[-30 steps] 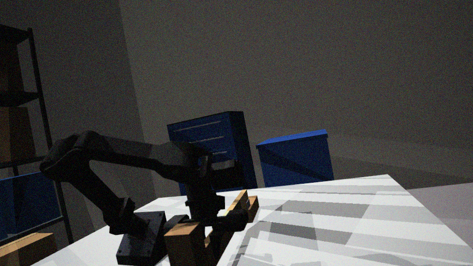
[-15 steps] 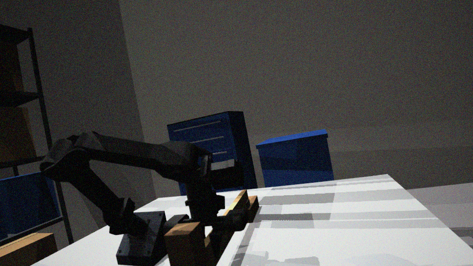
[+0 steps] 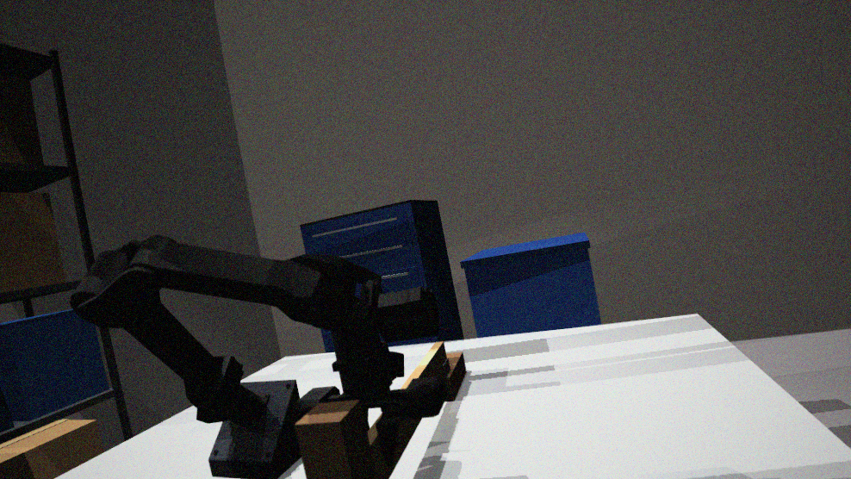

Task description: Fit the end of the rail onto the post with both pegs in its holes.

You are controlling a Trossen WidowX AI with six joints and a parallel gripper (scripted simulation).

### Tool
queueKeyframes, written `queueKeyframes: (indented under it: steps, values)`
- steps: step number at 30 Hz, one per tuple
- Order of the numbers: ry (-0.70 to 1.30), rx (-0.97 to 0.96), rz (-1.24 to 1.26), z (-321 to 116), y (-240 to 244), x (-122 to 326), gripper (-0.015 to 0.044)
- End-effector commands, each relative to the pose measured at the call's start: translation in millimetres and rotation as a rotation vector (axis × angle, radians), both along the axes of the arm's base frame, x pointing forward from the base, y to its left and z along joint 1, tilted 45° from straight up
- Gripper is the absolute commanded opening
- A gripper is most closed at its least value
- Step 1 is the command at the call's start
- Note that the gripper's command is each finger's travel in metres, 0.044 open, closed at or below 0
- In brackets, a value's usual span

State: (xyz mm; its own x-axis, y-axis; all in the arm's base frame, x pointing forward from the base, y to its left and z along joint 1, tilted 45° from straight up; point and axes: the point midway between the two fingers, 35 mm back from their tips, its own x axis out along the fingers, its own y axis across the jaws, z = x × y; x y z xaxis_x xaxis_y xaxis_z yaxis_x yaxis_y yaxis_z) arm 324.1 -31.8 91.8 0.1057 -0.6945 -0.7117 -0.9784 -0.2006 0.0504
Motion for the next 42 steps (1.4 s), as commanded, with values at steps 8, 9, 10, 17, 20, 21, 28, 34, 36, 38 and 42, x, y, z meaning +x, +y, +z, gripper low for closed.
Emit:
queueKeyframes:
  steps: [8,9,10,17,20,21,28,34,36,38,42]
  values:
    - [-0.002,-0.004,0.001,4.0,-5.0,1.9,0.0000]
    - [-0.002,-0.004,0.001,4.2,-5.3,2.0,0.0000]
    - [-0.002,-0.004,0.001,4.4,-5.5,2.1,0.0000]
    - [-0.002,-0.005,0.001,6.0,-7.0,2.5,0.0000]
    - [-0.002,-0.005,0.001,6.7,-7.6,2.6,0.0000]
    - [-0.002,-0.005,0.001,6.9,-7.8,2.7,0.0000]
    - [-0.002,-0.005,0.001,8.5,-9.1,3.0,0.0000]
    - [0.001,0.001,0.001,6.8,-7.5,2.0,0.0053]
    - [0.001,0.001,0.001,6.8,-7.5,2.0,0.0105]
    - [0.001,0.001,0.001,6.8,-7.5,2.0,0.0157]
    - [0.001,0.001,0.001,6.8,-7.5,2.0,0.0262]
